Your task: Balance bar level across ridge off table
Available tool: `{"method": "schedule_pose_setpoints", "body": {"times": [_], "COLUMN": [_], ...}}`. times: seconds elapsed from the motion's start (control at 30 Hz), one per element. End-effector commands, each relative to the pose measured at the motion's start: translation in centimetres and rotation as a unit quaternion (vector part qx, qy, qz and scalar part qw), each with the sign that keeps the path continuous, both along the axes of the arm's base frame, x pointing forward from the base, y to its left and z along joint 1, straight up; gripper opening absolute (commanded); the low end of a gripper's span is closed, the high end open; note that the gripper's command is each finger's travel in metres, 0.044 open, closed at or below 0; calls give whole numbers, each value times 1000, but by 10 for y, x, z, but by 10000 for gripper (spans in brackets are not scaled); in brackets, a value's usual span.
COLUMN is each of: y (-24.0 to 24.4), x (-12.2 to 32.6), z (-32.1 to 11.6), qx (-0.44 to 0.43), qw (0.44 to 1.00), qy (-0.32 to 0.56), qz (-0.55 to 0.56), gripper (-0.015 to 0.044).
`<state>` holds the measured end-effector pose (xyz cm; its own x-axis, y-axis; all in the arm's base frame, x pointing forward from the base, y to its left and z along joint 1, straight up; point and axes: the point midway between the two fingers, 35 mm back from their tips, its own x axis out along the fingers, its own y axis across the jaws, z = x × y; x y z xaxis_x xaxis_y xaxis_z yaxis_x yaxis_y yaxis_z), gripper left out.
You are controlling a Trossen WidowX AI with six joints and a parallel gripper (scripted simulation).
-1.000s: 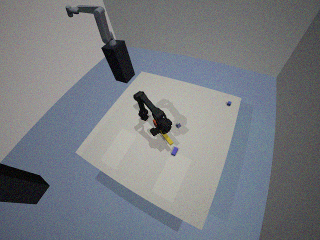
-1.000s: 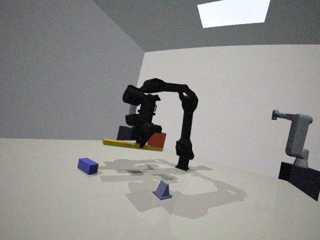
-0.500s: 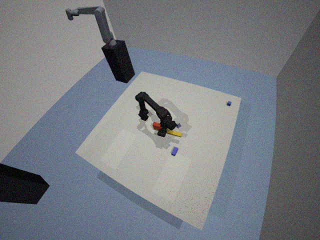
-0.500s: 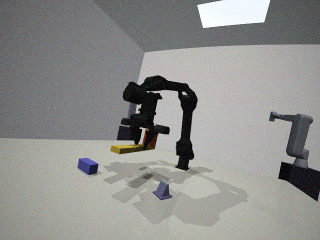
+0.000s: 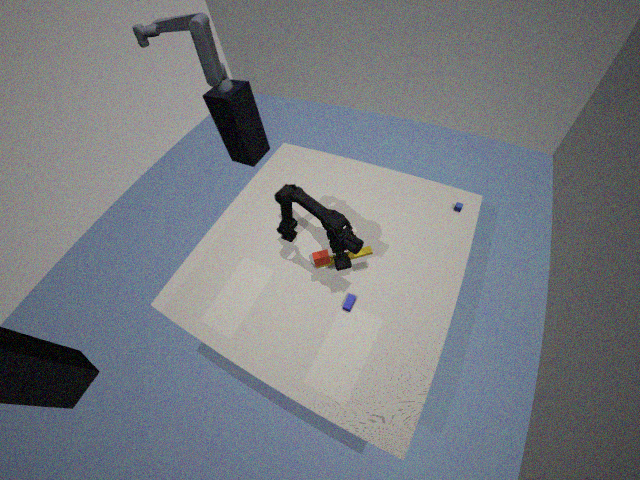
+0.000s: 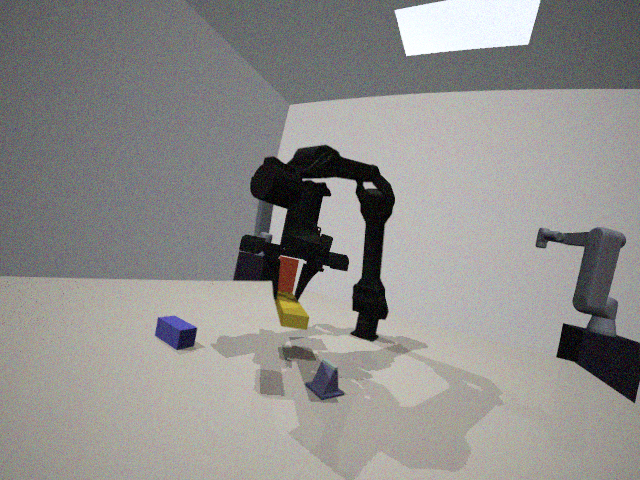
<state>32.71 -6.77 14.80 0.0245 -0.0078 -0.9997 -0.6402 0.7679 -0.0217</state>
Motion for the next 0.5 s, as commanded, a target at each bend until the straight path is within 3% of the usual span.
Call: {"method": "schedule_pose_setpoints", "body": {"times": [0.0, 0.47], "y": [9, 45], "x": [7, 24], "z": [2, 1], "qx": [-1, -7], "qw": [997, 938], "qy": [-2, -1], "qz": [75, 346], "gripper": [0, 0]}}
